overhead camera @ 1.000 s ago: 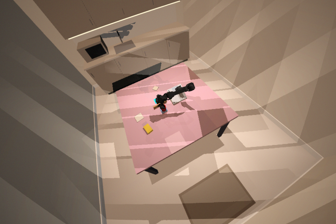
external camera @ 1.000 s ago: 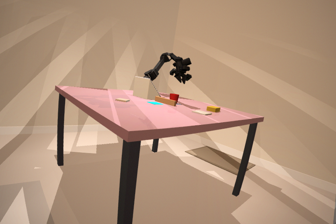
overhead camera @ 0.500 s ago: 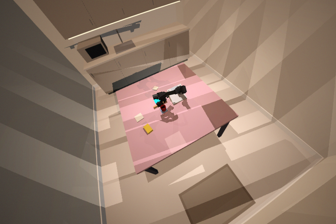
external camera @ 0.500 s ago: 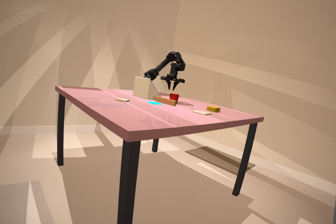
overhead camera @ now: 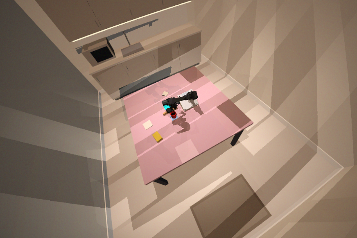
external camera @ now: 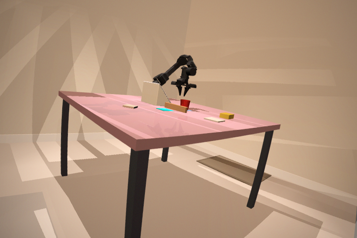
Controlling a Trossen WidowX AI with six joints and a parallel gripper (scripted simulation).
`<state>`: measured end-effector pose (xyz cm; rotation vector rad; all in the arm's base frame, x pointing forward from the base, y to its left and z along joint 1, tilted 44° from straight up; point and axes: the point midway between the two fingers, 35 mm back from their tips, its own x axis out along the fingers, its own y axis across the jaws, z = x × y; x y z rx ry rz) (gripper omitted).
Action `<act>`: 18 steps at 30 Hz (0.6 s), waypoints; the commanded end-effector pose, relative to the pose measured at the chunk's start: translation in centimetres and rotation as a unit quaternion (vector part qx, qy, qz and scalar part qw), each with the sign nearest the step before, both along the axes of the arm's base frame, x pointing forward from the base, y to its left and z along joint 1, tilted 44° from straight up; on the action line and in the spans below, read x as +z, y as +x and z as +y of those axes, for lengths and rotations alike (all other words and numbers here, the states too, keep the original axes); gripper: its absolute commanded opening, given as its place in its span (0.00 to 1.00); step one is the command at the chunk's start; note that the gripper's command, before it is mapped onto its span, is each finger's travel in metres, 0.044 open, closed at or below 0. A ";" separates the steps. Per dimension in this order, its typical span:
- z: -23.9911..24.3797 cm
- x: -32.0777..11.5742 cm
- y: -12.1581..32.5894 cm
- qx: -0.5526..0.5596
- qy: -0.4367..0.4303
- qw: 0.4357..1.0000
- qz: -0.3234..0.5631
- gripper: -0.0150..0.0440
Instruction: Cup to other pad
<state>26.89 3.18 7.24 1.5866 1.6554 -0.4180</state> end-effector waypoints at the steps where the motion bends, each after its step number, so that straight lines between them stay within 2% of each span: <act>1: 0.4 -0.6 0.1 -0.002 0.003 1.000 0.005 0.50; 18: 2.3 -2.5 0.4 -0.002 0.003 1.000 0.005 0.50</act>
